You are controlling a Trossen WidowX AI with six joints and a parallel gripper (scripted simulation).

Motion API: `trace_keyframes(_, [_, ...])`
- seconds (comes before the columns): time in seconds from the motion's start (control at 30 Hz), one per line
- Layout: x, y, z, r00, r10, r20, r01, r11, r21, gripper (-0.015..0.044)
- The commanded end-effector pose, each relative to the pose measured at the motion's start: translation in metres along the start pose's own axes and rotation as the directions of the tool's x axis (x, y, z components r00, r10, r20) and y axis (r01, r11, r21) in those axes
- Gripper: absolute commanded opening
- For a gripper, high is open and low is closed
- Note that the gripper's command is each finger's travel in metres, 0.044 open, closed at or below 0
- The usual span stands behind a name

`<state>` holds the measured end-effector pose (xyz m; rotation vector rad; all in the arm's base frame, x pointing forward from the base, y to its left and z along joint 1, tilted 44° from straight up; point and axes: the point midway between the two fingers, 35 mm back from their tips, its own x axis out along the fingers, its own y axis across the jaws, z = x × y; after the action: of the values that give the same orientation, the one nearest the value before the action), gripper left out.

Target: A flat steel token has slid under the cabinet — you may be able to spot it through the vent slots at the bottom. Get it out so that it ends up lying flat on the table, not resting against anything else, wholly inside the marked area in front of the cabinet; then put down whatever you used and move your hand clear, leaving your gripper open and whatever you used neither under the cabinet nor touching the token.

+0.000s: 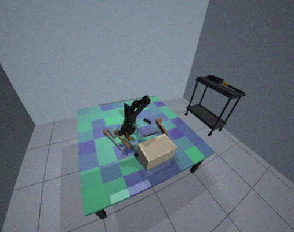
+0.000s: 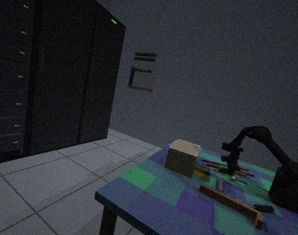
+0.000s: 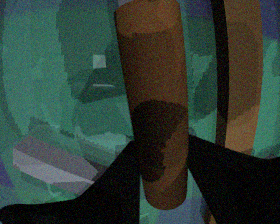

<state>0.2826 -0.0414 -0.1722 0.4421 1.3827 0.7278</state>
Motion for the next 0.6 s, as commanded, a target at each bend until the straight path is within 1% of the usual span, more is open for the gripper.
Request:
trace_keyframes(0.0, [0.000,-0.001,0.007,1.000,-0.001,0.002,0.001,1.000,-0.001,0.0000])
trace_keyframes(0.57, [0.000,-0.001,0.030,1.000,-0.001,0.003,0.001,1.000,-0.001,0.0000])
